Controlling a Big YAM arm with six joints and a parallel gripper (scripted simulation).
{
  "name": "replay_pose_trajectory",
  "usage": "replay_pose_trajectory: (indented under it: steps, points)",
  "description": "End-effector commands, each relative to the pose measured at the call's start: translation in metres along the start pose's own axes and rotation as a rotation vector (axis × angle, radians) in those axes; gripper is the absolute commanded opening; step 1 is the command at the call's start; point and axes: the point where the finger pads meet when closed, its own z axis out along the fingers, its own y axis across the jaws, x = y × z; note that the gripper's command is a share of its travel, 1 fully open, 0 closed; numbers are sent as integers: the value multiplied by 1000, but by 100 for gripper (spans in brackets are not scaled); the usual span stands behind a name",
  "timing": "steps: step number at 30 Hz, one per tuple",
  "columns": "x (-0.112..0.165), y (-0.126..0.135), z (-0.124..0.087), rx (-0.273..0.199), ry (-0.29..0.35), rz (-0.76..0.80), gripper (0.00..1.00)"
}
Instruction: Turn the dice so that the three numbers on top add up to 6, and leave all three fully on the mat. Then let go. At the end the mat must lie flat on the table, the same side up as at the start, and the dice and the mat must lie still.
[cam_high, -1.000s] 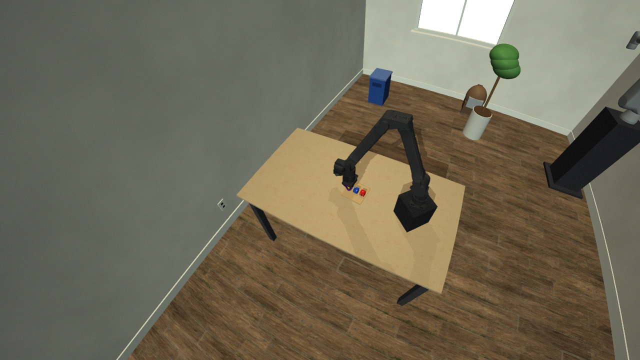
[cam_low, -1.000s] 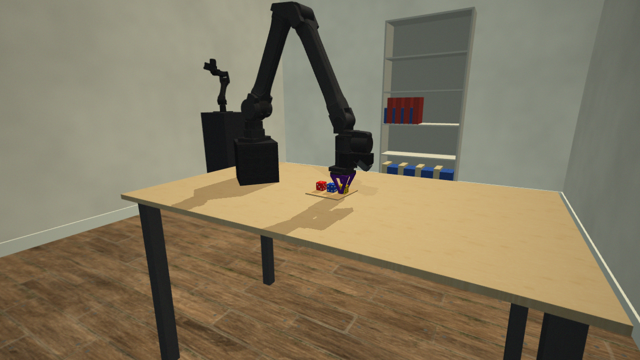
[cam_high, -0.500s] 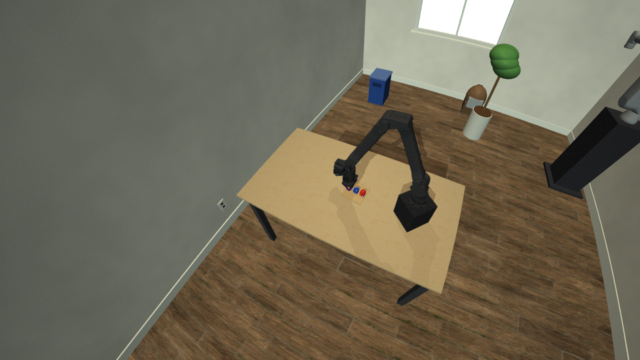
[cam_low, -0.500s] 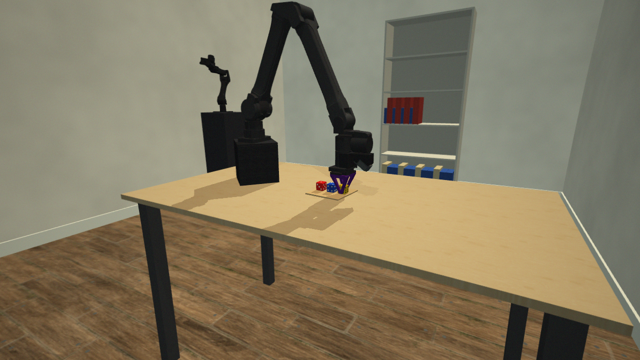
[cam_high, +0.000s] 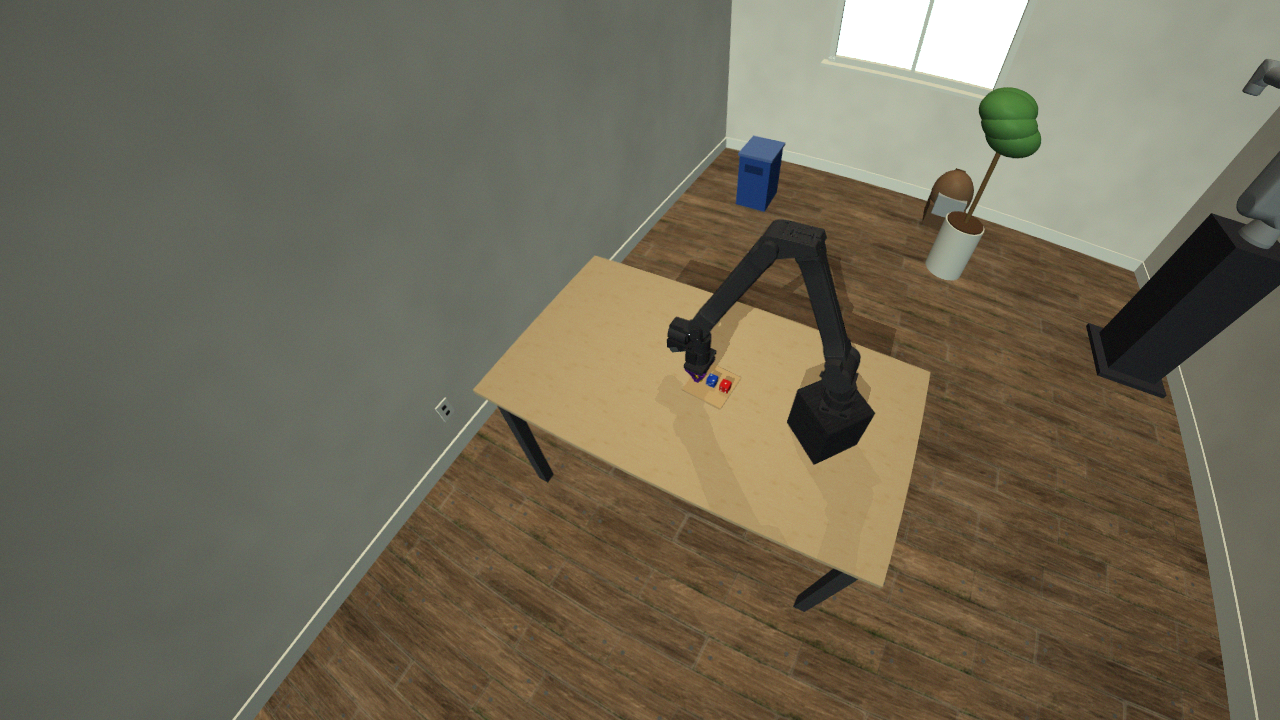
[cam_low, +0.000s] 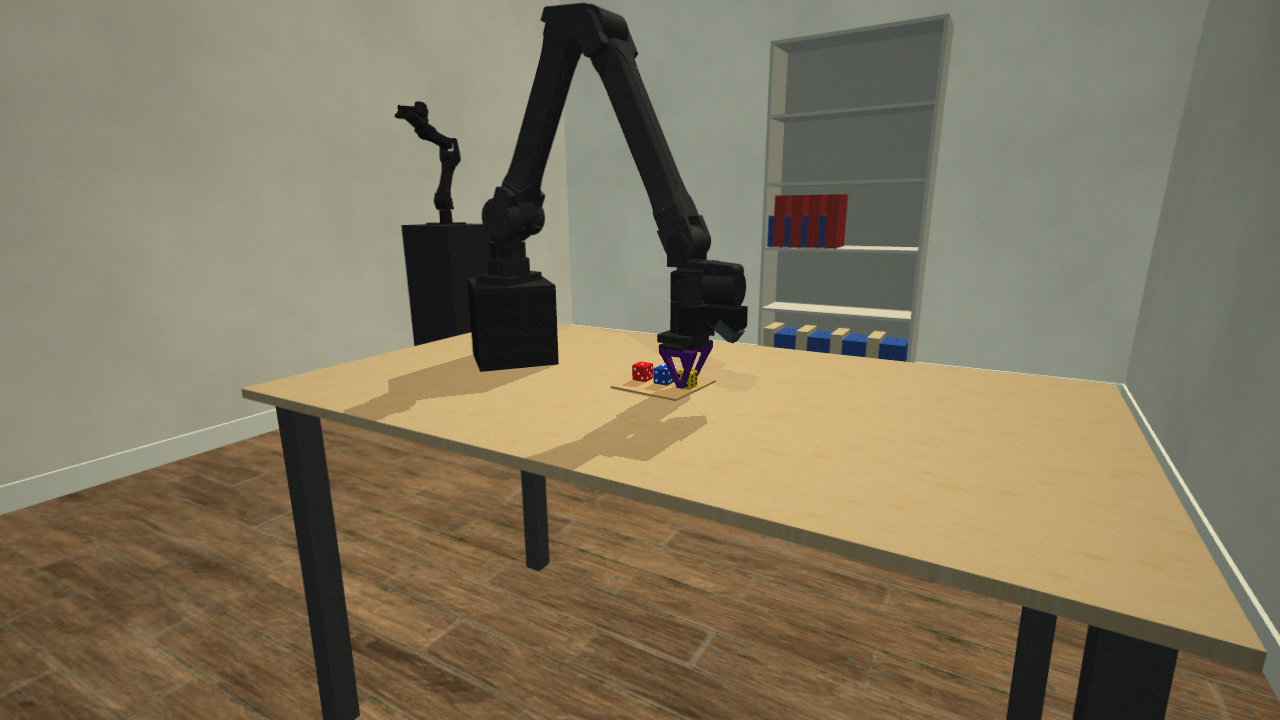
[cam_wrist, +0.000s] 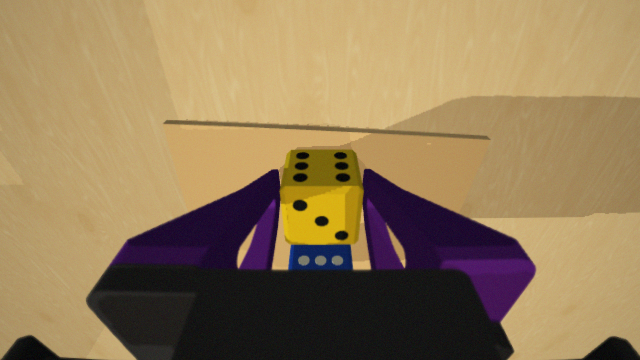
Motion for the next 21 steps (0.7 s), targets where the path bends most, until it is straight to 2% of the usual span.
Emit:
replay_pose_trajectory:
  steps: [1,2,14,21]
  points:
    - [-16,0,-7,-1,-40,-6,41]
    - [-16,0,-7,-1,-40,-6,45]
    - [-16,0,-9,-1,-42,-6,45]
    - [-12,1,-29,-1,-35,-6,45]
